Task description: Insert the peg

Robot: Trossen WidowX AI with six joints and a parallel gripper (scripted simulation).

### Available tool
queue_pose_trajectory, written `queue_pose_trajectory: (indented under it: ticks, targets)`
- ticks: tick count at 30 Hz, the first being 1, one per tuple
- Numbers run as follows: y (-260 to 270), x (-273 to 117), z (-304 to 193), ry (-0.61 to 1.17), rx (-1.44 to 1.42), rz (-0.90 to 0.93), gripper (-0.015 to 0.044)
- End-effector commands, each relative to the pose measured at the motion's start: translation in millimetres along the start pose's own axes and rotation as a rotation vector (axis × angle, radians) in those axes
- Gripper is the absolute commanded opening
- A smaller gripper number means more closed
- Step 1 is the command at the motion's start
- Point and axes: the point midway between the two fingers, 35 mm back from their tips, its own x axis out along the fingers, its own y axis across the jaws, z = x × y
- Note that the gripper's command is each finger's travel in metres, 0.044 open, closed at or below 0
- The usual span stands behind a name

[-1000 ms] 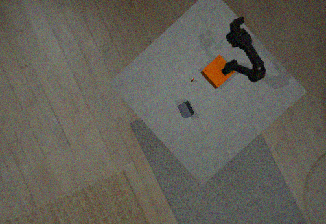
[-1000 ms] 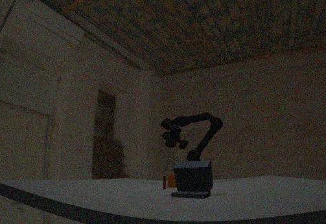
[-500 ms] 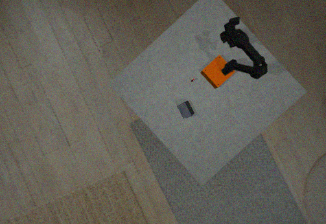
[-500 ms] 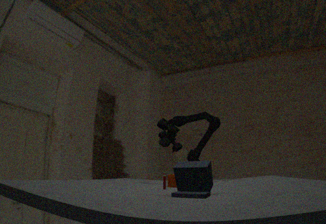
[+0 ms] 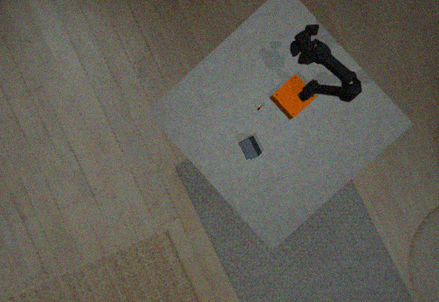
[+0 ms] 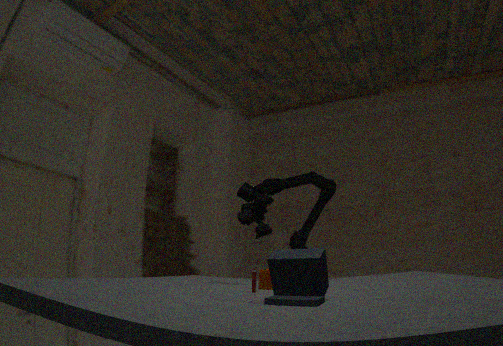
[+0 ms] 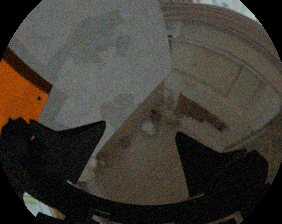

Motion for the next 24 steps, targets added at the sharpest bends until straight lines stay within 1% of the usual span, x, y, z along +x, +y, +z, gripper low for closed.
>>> queue_pose_trajectory:
  ticks: [1, 24]
  targets:
    - [2, -2, 11, -0.034, 0.066, 0.014, 0.044]
    - [25, -22, 74, -0.19, 0.461, 0.161, 0.044]
